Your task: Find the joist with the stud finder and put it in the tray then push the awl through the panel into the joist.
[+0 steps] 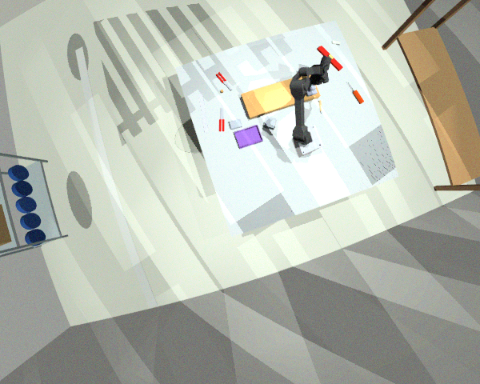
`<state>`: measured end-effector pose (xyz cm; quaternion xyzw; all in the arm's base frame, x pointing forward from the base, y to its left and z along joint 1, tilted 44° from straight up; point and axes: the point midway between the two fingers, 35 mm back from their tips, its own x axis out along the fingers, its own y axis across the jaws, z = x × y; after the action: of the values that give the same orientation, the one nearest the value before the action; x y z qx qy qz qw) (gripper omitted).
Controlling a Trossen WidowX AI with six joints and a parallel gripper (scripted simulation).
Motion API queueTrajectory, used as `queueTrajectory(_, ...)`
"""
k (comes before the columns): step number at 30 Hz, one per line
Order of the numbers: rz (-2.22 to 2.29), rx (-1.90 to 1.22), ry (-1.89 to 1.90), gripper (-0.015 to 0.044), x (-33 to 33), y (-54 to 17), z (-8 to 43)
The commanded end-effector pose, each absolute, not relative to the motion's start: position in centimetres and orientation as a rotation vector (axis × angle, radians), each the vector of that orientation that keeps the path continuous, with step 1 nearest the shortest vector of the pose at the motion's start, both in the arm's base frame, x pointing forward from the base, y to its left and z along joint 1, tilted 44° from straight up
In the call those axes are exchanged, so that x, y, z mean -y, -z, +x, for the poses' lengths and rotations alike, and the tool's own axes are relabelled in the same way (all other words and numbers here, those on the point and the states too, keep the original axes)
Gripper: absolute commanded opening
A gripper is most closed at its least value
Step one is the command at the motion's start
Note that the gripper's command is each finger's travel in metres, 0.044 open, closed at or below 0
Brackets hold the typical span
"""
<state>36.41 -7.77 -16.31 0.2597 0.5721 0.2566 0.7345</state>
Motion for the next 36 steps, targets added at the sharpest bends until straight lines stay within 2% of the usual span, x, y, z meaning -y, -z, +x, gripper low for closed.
queueTrajectory(1, 0.579, -1.251, -0.56, 0.0, 7.5, 16.3, 36.5)
queueTrajectory(36, 0.584, -1.252, -0.563, 0.0, 2.2, 11.4, 35.9)
